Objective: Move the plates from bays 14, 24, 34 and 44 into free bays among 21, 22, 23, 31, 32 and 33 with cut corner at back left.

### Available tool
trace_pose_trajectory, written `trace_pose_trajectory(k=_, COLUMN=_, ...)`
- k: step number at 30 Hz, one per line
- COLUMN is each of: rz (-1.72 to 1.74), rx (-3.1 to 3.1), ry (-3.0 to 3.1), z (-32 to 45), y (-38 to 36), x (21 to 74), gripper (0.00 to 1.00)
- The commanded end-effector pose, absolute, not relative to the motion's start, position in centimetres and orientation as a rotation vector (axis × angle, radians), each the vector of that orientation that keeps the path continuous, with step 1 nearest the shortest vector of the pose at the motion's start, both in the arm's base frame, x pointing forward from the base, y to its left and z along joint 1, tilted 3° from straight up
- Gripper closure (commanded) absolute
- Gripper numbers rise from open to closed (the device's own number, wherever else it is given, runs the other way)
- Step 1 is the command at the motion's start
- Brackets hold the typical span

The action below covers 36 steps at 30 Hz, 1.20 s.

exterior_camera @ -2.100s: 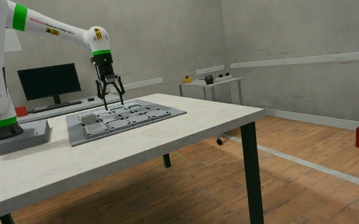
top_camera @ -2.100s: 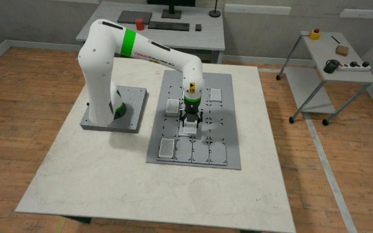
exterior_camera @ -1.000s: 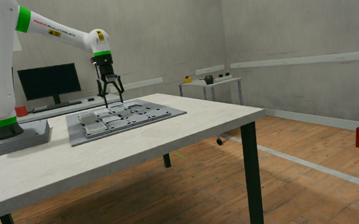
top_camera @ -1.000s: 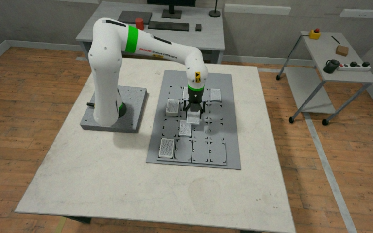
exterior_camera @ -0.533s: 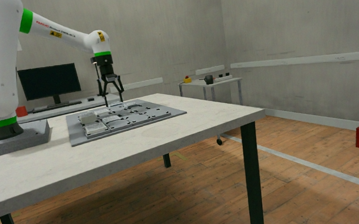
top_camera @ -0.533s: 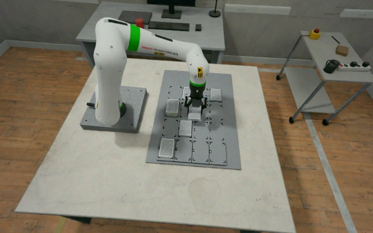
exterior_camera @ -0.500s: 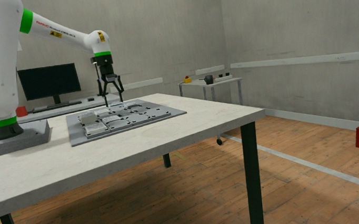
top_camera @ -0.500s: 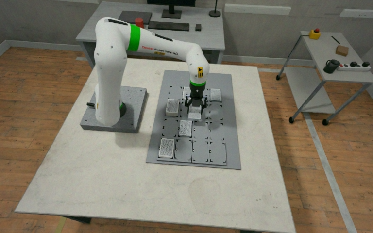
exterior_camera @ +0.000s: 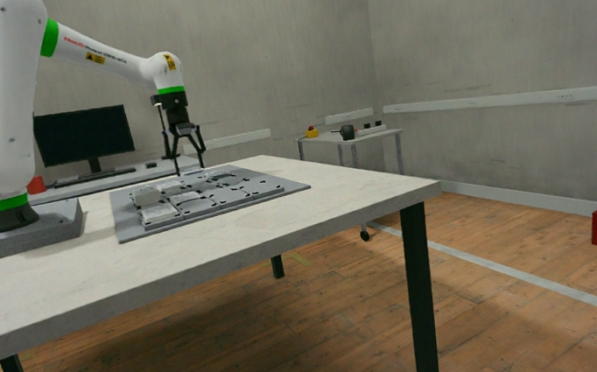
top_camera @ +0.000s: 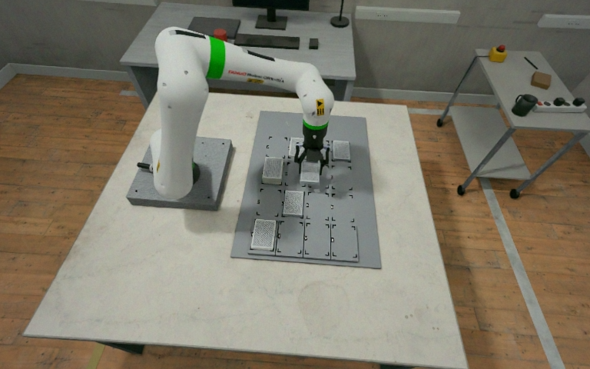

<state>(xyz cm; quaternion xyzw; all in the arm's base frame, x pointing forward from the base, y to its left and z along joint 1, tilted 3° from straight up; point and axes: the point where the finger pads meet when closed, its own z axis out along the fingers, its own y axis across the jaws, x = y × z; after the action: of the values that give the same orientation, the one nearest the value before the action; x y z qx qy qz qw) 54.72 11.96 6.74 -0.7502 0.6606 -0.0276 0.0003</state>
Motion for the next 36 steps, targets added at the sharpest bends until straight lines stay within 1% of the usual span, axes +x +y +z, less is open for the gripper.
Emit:
trace_pose_trajectory(k=1, rz=-0.088, rx=-2.355, ry=2.074, z=6.8, y=12.4, x=54.8, gripper=0.9)
trace_pose_trajectory(k=36, rz=-0.088, rx=-2.355, ry=2.074, z=6.6, y=20.3, x=55.5, gripper=0.9)
